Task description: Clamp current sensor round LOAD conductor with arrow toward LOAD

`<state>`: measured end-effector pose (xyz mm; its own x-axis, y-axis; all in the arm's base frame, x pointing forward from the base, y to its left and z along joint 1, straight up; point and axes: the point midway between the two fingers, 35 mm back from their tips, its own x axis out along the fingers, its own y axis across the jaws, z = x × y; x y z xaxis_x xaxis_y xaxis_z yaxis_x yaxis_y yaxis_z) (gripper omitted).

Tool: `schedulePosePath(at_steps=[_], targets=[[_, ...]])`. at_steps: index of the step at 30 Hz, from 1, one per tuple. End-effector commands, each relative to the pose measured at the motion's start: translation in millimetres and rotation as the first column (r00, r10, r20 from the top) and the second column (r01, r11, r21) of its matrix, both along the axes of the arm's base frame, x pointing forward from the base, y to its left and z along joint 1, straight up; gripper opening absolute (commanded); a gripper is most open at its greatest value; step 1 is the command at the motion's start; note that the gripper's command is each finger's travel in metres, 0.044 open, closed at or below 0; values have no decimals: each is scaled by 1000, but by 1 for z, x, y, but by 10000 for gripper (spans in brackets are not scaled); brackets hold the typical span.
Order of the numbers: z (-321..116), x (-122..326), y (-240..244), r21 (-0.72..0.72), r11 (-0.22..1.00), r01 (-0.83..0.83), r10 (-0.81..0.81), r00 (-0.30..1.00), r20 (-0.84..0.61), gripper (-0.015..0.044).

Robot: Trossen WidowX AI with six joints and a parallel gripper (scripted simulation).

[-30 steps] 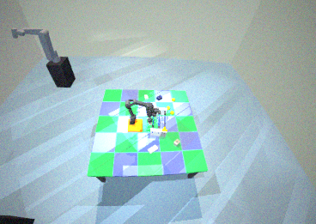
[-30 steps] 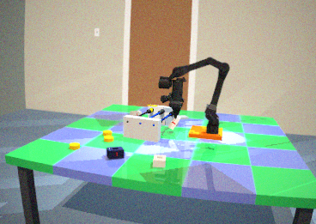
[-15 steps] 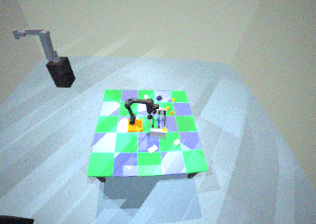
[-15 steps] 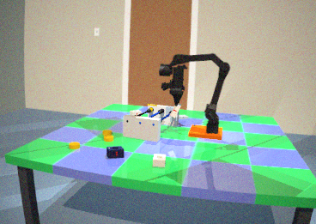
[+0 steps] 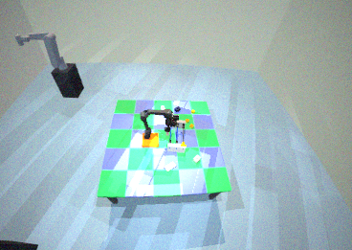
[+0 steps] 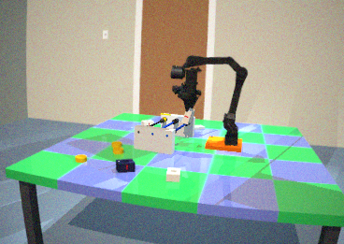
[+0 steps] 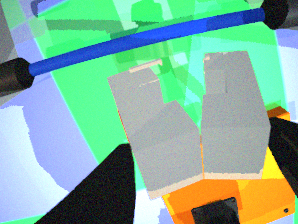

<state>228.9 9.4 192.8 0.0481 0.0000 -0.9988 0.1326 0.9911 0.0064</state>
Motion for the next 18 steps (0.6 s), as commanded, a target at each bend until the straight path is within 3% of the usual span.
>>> schedulePosePath(at_steps=[1, 9, 18], targets=[[2, 15, -1, 8, 990, 143, -143, 989, 29, 0], [2, 44, -3, 46, 910, 413, -415, 908, 65, 0], [2, 75, -5, 110, 733, 671, -680, 729, 84, 0]])
